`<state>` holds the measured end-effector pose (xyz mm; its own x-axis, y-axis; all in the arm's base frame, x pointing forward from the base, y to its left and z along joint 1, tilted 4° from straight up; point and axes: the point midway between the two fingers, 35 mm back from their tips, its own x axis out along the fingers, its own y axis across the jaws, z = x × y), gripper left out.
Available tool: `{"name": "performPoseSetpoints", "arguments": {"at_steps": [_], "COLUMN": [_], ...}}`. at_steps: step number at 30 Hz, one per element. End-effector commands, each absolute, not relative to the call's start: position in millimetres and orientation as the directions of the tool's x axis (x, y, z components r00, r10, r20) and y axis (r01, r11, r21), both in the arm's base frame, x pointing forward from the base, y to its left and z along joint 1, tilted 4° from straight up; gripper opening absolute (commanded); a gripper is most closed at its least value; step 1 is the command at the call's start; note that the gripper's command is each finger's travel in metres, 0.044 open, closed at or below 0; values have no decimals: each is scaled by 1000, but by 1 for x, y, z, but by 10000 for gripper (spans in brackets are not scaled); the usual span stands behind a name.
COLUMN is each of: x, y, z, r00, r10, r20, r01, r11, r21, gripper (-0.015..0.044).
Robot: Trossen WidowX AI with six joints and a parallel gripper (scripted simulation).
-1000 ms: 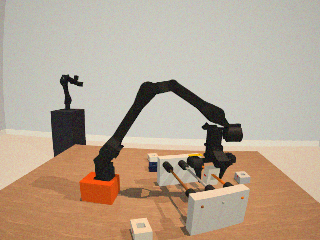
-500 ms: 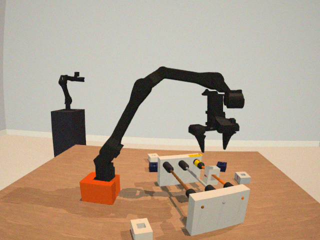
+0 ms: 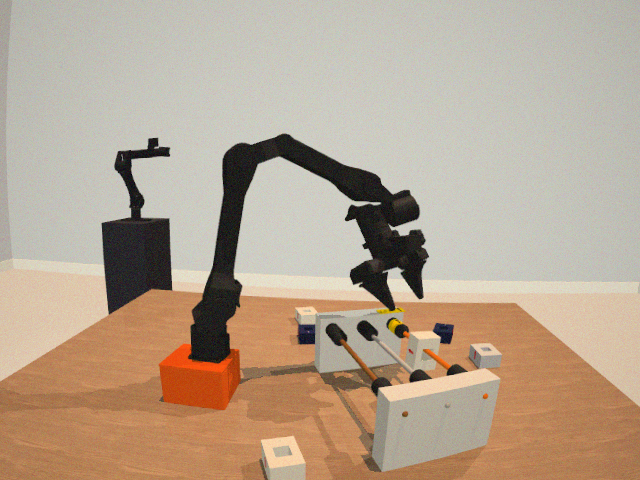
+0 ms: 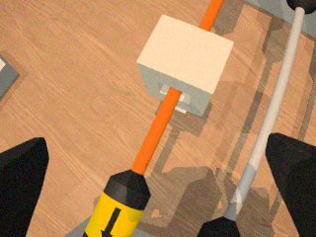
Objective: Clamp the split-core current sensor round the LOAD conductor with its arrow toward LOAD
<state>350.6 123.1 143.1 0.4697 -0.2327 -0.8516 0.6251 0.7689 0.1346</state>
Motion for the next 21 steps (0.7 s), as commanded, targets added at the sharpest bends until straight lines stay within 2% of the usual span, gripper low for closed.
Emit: {"name": "performPoseSetpoints", "arguments": {"at_steps": [1,10,21], "x": [329,274,276], "y": [129,134,137], "z": [137,132,132], "r00": [581,815,807], "r10": [-274,-281,-273], "r20": [-766,-506,-523], "r01": [550,392,391], "r11": [827,912,911], "r21": [121,125,128], "gripper": [440,440,440]}}
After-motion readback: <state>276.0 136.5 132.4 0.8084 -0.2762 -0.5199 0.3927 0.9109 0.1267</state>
